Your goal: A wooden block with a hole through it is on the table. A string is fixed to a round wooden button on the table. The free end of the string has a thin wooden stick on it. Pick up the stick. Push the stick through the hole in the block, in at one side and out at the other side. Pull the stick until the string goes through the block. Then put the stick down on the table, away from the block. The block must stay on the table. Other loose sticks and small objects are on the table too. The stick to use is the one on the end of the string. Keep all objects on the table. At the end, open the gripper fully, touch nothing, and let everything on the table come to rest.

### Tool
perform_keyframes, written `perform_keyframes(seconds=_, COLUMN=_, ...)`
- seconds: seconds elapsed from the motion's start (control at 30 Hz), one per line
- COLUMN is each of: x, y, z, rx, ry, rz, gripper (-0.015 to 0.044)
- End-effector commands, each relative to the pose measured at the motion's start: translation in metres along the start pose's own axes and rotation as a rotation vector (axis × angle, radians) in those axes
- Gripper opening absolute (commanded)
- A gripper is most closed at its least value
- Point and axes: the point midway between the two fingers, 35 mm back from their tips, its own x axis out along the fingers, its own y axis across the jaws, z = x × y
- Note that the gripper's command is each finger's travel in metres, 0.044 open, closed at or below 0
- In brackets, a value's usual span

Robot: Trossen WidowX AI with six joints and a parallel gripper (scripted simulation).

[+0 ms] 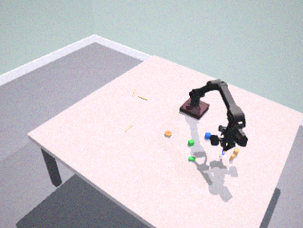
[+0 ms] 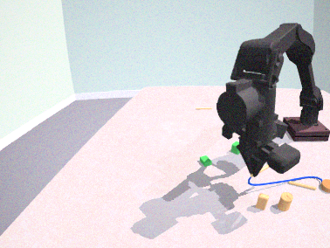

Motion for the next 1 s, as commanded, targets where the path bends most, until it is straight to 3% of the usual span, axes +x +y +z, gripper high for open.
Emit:
perform_keyframes(seconds=0.0, x=-0.002, y=0.004, z=-0.007, rx=-0.002, ry=0.016, rz=0.005, gripper=0.0)
perform_keyframes(seconds=0.97, x=0.002, y=0.02, z=-0.021, rx=-0.01, ry=0.058, rz=0.015, gripper=0.0)
